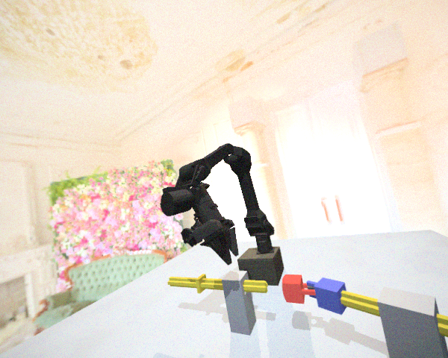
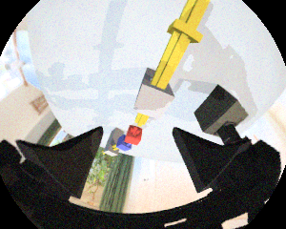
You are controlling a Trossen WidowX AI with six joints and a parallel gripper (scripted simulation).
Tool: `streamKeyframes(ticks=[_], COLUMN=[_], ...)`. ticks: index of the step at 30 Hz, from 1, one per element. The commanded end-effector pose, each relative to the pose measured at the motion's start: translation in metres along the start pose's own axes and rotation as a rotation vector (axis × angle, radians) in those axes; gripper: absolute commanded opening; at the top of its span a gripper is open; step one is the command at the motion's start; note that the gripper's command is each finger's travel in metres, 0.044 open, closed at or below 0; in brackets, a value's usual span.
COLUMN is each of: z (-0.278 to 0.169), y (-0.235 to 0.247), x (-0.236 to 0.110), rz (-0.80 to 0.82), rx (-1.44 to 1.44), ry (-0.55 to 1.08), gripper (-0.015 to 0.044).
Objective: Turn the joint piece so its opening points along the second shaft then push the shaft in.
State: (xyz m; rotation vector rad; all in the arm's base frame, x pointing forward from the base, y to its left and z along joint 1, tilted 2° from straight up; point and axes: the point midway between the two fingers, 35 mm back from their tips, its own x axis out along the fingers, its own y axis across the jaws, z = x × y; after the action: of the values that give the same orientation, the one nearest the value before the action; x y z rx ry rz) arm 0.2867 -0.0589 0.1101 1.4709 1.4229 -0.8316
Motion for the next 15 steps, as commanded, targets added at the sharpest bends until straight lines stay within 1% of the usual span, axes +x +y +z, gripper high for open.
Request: streamKeyframes(ticks=[1, 15], z=[0.018, 0.076], y=[-0.001, -0.012], x=[-0.005, -0.032], rz=[-0.009, -0.094], rx=[-0.114, -0.559], ry=[-0.043, -0.181], gripper=[0.044, 0.044])
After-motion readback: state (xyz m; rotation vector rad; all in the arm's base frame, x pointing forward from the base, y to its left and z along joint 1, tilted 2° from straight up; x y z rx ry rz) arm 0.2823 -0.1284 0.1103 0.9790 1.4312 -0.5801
